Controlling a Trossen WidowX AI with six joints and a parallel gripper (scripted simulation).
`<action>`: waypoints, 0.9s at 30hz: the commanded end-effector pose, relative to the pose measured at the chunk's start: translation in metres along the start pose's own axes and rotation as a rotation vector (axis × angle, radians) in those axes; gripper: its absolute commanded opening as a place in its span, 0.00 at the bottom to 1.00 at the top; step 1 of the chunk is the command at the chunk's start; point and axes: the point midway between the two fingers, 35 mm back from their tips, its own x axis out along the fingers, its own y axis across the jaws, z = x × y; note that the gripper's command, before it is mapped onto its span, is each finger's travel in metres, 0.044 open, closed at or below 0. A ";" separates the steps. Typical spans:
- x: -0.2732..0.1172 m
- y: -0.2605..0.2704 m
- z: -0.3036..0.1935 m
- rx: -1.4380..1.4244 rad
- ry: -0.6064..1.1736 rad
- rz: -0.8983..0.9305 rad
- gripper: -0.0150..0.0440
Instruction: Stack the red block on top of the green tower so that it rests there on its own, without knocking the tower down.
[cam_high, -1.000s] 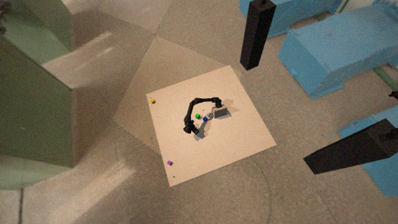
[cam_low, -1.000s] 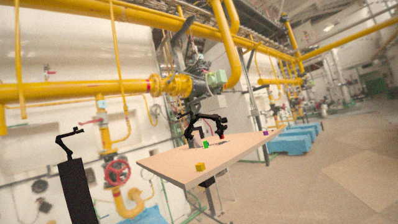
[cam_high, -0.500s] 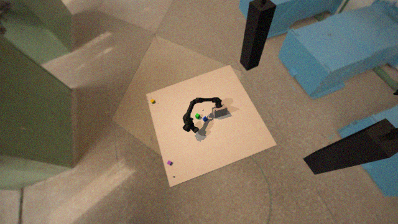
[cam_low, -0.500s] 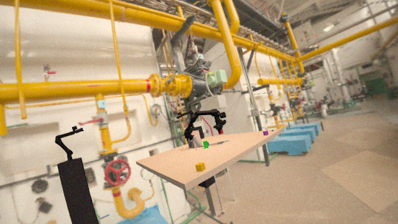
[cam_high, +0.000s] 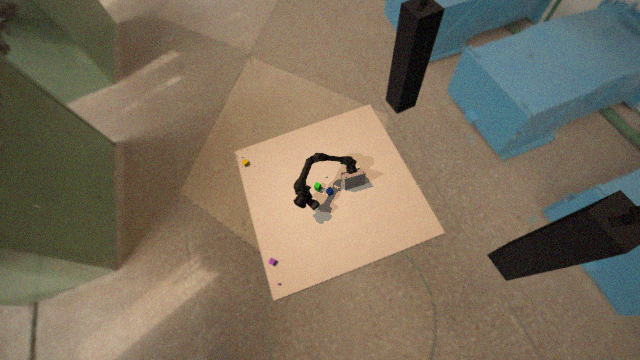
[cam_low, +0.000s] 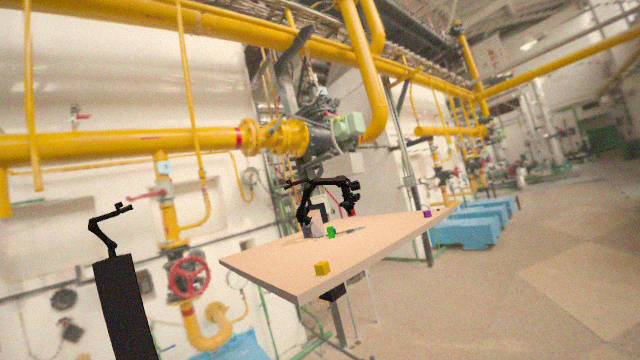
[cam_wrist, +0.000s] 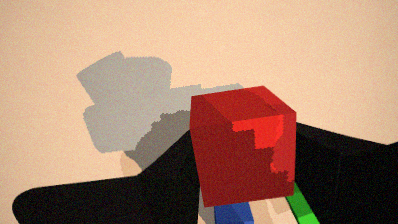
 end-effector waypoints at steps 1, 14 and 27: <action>-0.005 -0.014 -0.010 0.003 -0.006 0.002 0.25; -0.008 -0.043 -0.047 -0.002 -0.006 -0.001 0.25; -0.006 -0.064 -0.090 -0.008 -0.005 -0.005 0.25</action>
